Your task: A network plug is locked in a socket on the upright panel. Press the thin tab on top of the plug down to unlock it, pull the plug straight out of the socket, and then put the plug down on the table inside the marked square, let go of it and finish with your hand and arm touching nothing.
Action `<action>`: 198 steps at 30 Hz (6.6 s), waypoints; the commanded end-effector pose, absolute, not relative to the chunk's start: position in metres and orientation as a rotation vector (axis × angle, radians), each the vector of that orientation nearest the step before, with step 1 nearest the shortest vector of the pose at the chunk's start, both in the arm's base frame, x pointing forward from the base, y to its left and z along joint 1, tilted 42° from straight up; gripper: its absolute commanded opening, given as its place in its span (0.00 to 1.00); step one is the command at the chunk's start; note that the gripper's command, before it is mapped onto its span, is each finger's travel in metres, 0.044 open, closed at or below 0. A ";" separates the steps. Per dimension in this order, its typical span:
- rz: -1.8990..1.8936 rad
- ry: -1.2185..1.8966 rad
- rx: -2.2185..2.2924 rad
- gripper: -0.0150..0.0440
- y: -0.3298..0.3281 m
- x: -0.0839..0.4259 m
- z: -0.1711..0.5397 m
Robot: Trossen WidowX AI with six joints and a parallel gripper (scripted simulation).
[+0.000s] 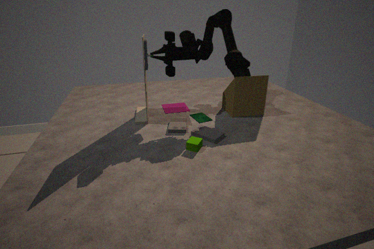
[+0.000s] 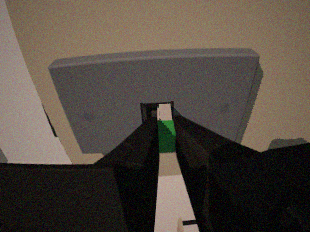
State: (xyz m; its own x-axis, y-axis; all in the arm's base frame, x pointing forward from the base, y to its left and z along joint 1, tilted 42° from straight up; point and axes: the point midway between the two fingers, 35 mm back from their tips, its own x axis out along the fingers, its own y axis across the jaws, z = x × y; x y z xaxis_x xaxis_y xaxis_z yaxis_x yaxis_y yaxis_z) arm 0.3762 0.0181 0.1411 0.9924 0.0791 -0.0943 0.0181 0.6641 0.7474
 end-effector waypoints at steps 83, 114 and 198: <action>0.034 0.128 0.846 0.25 0.031 0.323 0.130; 0.035 0.131 0.845 0.25 0.057 0.312 0.159; -1.095 0.022 0.973 0.25 -0.138 0.277 0.040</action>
State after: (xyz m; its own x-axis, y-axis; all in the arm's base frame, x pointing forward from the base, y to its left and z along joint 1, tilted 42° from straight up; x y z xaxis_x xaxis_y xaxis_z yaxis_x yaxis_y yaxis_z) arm 0.2796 -0.1363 0.0460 0.5080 -0.7361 -0.4474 0.7391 0.1056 0.6653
